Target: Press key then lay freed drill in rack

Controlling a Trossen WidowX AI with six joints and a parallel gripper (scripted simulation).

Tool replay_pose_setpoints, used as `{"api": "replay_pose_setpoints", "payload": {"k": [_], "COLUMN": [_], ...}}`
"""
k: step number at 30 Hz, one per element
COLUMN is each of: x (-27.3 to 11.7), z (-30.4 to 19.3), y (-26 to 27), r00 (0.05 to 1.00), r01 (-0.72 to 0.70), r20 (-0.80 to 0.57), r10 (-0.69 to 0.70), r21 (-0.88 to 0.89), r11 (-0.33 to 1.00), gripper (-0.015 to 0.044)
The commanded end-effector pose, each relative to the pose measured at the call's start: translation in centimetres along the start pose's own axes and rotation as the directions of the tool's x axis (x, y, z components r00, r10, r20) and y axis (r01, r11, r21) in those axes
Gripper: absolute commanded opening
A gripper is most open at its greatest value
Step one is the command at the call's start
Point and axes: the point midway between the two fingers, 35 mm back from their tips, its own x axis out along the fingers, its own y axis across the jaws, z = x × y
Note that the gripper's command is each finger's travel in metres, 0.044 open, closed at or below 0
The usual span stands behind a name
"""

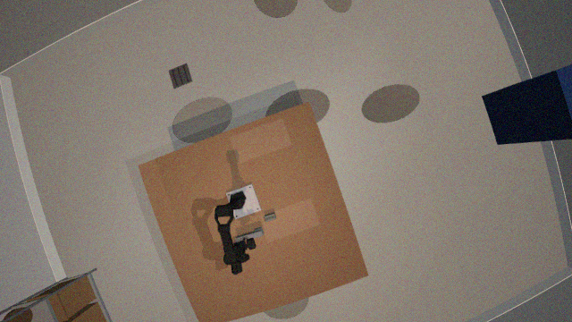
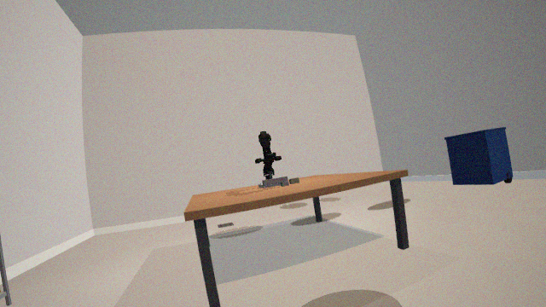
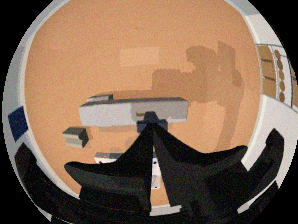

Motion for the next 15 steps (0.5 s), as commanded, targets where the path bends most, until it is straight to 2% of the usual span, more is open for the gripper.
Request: {"api": "replay_pose_setpoints", "payload": {"k": [1, 11, 15], "x": [2.2, 2.6, 1.0], "z": [-0.7, -0.7, -0.3], "y": [-0.2, -0.2, -0.2], "r00": [0.998, 0.998, 0.998], "r01": [-0.004, -0.004, -0.003], "r20": [-0.060, -0.060, -0.060], "r10": [0.004, 0.004, 0.004], "r21": [0.001, 0.001, 0.001], "r11": [1.000, 1.000, 1.000], "gripper": [0.0000, 0.0000, 0.0105]}}
